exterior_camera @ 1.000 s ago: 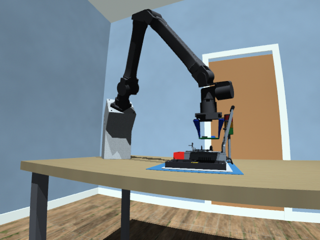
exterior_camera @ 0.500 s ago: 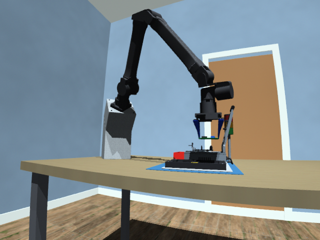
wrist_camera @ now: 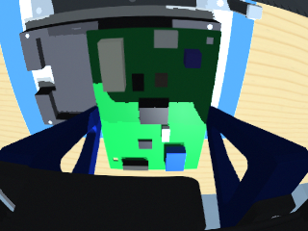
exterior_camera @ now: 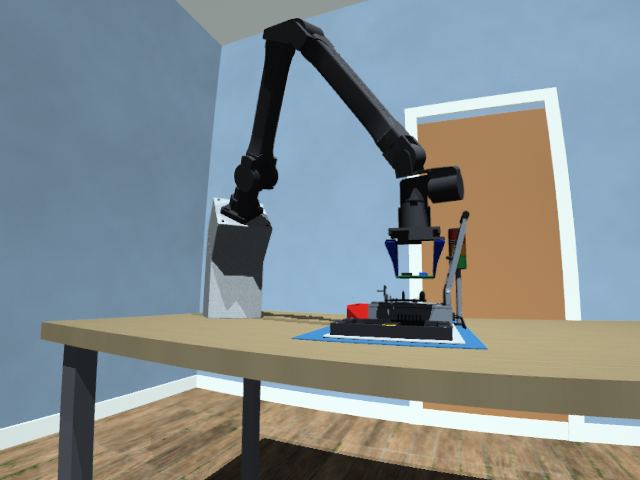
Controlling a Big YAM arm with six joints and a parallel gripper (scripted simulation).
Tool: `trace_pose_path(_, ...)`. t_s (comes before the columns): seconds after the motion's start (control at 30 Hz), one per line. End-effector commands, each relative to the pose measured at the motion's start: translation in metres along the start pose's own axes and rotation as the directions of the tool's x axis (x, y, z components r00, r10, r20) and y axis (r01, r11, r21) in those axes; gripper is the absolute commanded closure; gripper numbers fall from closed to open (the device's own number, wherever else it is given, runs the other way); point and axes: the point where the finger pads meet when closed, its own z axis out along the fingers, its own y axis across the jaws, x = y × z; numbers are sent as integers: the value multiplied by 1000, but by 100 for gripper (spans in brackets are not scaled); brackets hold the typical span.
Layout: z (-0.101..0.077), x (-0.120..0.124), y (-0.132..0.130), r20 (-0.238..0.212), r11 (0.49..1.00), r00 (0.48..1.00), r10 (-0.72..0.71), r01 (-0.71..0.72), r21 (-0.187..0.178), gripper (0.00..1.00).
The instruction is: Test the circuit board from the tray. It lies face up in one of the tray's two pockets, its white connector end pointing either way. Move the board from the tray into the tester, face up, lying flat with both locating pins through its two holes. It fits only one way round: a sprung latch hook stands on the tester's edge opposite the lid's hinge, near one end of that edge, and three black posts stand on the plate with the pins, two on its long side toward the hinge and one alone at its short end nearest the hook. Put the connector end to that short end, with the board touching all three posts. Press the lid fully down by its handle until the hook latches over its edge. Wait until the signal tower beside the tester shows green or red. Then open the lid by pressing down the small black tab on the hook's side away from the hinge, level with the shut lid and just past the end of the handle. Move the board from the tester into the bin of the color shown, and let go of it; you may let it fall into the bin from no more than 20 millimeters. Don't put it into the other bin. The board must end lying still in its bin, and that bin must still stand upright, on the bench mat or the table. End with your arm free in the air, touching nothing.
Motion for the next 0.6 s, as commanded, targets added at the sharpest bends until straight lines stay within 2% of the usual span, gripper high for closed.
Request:
trace_pose_path(0.0, -16, -5, -13, -3, 999, 1000, 13, -12, 47, 28)
trace_pose_path(0.3, -15, -32, -5, 0, 999, 1000, 10, -10, 41, 28)
trace_pose_path(0.5, -8, -57, 5, 5, 1000, 1000, 1, -2, 21, 28)
trace_pose_path(0.57, -8, -57, 5, 5, 1000, 1000, 1, -2, 21, 28)
